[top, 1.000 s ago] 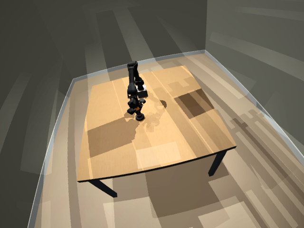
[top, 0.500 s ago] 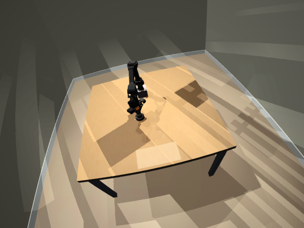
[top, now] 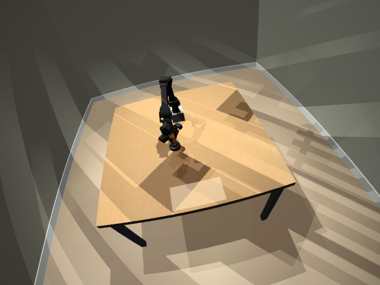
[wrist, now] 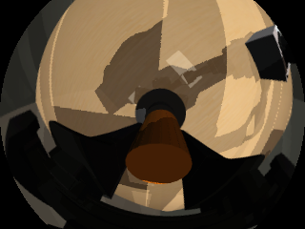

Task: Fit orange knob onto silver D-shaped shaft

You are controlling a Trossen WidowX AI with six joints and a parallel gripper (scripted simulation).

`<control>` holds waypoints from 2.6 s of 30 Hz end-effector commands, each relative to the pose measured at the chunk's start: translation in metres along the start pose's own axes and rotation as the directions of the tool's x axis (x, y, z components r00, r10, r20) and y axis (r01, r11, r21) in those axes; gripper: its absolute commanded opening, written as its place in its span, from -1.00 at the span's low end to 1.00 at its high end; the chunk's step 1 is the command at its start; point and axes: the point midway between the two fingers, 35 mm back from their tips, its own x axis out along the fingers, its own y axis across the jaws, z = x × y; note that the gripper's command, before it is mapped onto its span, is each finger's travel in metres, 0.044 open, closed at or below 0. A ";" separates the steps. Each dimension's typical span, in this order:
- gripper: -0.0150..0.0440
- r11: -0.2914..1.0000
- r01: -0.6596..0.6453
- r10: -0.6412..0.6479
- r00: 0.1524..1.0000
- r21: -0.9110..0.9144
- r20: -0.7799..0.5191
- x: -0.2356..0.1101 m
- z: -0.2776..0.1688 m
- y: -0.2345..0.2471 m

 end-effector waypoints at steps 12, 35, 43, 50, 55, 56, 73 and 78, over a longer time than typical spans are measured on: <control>-0.49 1.000 -0.006 0.006 1.000 0.003 -0.001 0.003 0.000 0.001; -0.49 1.000 -0.005 0.005 1.000 0.000 0.000 0.018 0.000 0.000; -0.49 1.000 -0.005 0.005 1.000 -0.001 -0.003 0.017 0.000 0.000; -0.05 1.000 -0.005 0.005 1.000 -0.001 -0.003 0.017 0.000 0.000; 0.40 1.000 -0.005 0.005 1.000 -0.001 -0.003 0.017 0.000 0.000; 0.49 1.000 -0.005 0.005 1.000 -0.001 -0.003 0.017 0.000 0.000; 1.00 1.000 -0.005 0.005 1.000 -0.001 -0.003 -0.065 -0.002 0.001; 1.00 1.000 -0.005 0.005 1.000 -0.001 -0.003 -0.078 -0.002 0.001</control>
